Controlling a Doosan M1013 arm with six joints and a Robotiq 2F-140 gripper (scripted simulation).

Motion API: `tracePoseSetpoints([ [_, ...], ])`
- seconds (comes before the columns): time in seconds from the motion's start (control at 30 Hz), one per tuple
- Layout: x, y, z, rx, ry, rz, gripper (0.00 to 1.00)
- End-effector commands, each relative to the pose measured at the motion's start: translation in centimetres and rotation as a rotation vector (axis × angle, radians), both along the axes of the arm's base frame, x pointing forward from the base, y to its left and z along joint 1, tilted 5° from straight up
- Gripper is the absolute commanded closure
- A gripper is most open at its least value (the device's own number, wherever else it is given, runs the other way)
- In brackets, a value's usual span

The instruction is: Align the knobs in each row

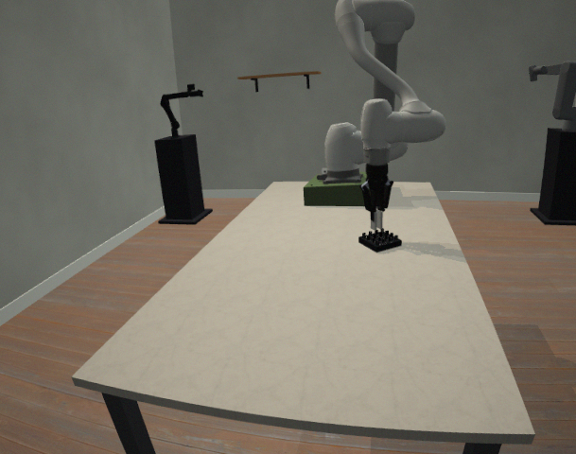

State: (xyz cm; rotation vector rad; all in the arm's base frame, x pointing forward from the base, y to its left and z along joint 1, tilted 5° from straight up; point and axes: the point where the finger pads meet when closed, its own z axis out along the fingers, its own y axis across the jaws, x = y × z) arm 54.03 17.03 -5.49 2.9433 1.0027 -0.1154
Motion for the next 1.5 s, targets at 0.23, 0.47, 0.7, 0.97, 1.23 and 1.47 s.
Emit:
tracePoseSetpoints([
  [0.23,0.0,0.01,0.01,0.0,0.0,0.0,0.88],
  [0.47,0.0,0.01,0.01,0.0,0.0,0.0,0.88],
  [0.7,0.0,0.01,0.01,0.0,0.0,0.0,0.88],
  [0.97,0.0,0.01,0.0,0.0,0.0,0.0,0.88],
  [1.23,-0.02,-0.01,-0.36,0.0,0.0,0.0,0.88],
  [1.47,-0.05,-0.04,-0.78,0.0,0.0,0.0,0.88],
])
